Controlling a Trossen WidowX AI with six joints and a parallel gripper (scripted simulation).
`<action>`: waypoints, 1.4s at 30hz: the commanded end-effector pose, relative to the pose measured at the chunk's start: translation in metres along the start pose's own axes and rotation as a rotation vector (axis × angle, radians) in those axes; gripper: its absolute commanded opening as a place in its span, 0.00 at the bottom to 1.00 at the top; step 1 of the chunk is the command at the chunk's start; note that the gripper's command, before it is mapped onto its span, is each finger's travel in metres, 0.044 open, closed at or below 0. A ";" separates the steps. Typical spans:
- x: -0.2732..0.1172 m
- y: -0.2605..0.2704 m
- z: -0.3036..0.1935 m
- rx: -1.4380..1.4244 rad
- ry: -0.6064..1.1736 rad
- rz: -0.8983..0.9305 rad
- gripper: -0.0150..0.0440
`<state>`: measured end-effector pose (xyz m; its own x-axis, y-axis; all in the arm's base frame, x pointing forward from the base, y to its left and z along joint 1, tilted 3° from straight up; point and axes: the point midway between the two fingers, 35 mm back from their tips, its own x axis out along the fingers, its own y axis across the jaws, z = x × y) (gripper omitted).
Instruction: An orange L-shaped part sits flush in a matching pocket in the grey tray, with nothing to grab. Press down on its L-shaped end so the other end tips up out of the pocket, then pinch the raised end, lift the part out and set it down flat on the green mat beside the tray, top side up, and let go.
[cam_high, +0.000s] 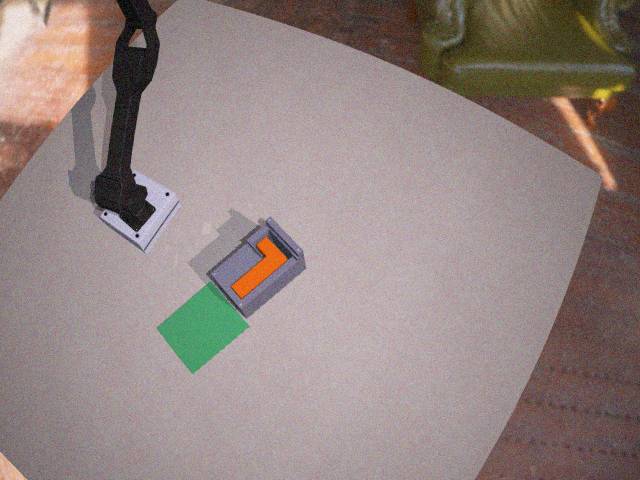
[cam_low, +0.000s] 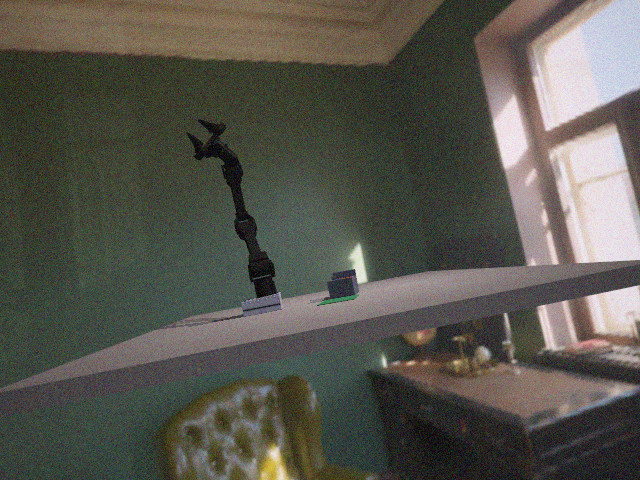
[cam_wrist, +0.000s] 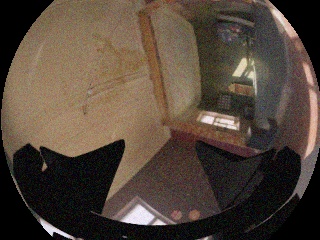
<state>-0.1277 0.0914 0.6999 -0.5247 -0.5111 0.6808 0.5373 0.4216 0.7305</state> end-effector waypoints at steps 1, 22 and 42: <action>0.001 0.001 -0.003 -0.004 0.007 0.006 0.89; -0.012 -0.050 -0.317 -0.189 0.964 0.105 0.56; -0.269 -0.041 -0.480 -0.292 1.867 0.390 0.56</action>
<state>0.2714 -0.1670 0.5028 0.7461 -0.6500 -0.1441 0.6370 0.6340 0.4385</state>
